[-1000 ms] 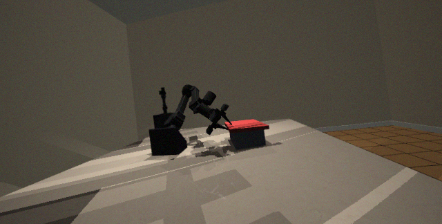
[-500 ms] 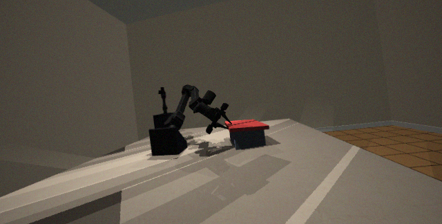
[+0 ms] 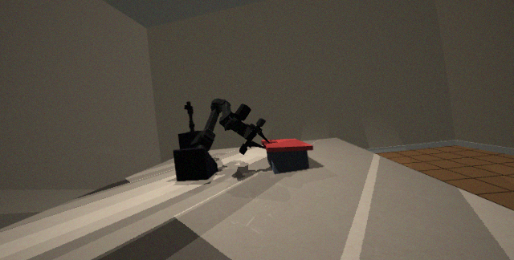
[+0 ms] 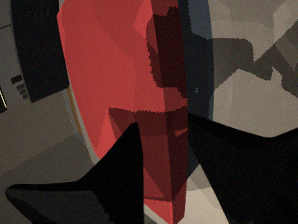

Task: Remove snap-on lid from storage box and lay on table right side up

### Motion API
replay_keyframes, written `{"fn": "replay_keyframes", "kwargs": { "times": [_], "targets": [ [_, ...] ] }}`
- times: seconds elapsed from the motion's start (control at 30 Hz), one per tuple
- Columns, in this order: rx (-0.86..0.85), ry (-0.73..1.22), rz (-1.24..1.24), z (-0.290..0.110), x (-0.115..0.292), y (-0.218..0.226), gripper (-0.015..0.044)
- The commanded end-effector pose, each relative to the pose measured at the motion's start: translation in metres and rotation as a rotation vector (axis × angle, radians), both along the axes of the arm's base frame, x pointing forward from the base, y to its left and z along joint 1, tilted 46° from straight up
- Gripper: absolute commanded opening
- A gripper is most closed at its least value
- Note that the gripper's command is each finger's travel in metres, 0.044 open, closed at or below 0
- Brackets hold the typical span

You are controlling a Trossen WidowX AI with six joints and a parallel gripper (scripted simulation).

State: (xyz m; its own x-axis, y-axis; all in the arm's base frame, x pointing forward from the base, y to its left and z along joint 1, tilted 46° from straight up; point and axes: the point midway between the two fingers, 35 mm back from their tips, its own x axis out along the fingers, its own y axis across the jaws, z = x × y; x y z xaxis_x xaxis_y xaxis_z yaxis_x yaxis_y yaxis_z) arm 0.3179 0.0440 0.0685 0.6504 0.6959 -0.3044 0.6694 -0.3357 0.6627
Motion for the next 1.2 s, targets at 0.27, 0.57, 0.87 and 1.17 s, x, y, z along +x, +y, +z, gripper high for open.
{"fn": "replay_keyframes", "kwargs": {
  "times": [0.27, 0.57, 0.87, 1.17],
  "targets": [
    [0.000, 0.000, 0.000, 0.0004, 0.0009, 0.0002, 0.0000],
    [0.000, 0.000, 0.000, 0.0006, 0.0015, 0.0004, 0.0000],
    [0.000, 0.000, 0.000, 0.0007, 0.0022, 0.0006, 0.0000],
    [0.000, 0.000, 0.000, 0.0009, 0.0028, 0.0008, 0.0000]
  ]
}}
